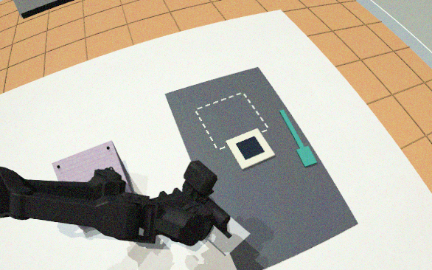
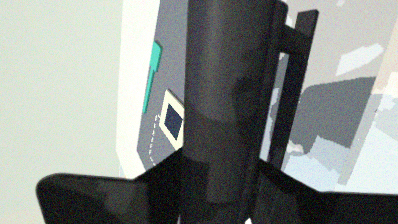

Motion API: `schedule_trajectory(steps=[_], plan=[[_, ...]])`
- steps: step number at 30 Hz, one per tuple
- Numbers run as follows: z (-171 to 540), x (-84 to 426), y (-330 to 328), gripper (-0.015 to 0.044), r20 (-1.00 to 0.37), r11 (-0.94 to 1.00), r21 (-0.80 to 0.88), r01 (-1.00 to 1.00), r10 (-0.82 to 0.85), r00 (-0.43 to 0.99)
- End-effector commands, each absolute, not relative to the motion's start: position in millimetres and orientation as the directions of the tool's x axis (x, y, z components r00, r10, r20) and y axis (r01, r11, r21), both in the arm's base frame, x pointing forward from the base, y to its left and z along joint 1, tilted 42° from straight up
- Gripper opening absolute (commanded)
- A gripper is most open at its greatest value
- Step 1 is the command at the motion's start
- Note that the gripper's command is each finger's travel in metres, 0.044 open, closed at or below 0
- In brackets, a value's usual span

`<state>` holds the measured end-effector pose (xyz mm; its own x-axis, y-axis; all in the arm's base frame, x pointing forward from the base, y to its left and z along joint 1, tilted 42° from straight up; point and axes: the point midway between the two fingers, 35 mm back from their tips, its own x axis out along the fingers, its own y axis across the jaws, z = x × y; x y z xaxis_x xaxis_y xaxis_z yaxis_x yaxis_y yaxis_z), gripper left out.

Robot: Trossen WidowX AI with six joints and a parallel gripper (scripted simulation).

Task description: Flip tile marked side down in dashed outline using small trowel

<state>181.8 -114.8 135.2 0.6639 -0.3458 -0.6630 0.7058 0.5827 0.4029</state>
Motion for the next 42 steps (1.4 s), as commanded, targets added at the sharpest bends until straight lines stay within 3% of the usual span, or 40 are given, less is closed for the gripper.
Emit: schedule_trajectory(steps=[1, 42], plan=[[143, 193, -120, 0.0, -0.647, 0.582, 0.407, 0.704, -0.361, 0.672], [143, 349, -155, 0.0, -0.484, 0.499, 0.47, 0.728, -0.544, 0.685]])
